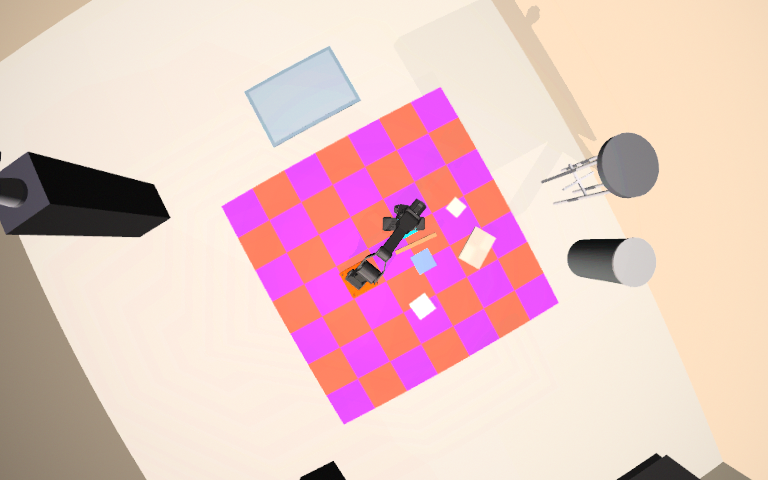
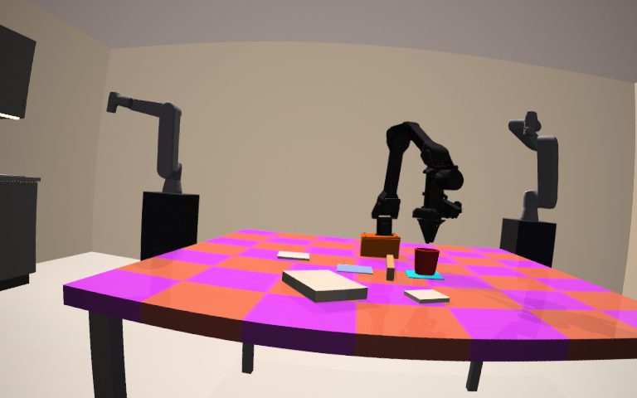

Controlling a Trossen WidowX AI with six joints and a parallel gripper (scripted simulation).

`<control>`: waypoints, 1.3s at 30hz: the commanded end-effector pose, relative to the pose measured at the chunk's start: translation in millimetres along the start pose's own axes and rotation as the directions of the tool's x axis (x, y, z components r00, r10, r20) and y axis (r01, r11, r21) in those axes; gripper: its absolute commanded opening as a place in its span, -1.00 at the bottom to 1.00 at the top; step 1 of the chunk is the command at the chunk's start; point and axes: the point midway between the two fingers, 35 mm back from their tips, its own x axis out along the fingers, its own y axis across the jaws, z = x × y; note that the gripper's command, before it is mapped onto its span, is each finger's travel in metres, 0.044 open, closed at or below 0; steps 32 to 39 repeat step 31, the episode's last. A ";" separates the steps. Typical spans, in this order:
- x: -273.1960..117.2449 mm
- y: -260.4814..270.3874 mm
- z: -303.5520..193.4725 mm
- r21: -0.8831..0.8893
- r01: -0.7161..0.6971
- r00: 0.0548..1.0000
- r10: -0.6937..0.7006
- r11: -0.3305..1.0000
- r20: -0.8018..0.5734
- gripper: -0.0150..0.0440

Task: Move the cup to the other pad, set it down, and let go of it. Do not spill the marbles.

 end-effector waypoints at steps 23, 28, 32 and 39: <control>-63.6 -0.3 -1.0 0.005 0.002 1.000 -0.002 1.000 0.006 1.00; -60.1 -1.0 -0.9 0.000 0.002 1.000 -0.002 1.000 0.002 1.00; -60.1 -1.0 -0.9 0.000 0.002 1.000 -0.002 1.000 0.002 1.00; -60.1 -1.0 -0.9 0.000 0.002 1.000 -0.002 1.000 0.002 1.00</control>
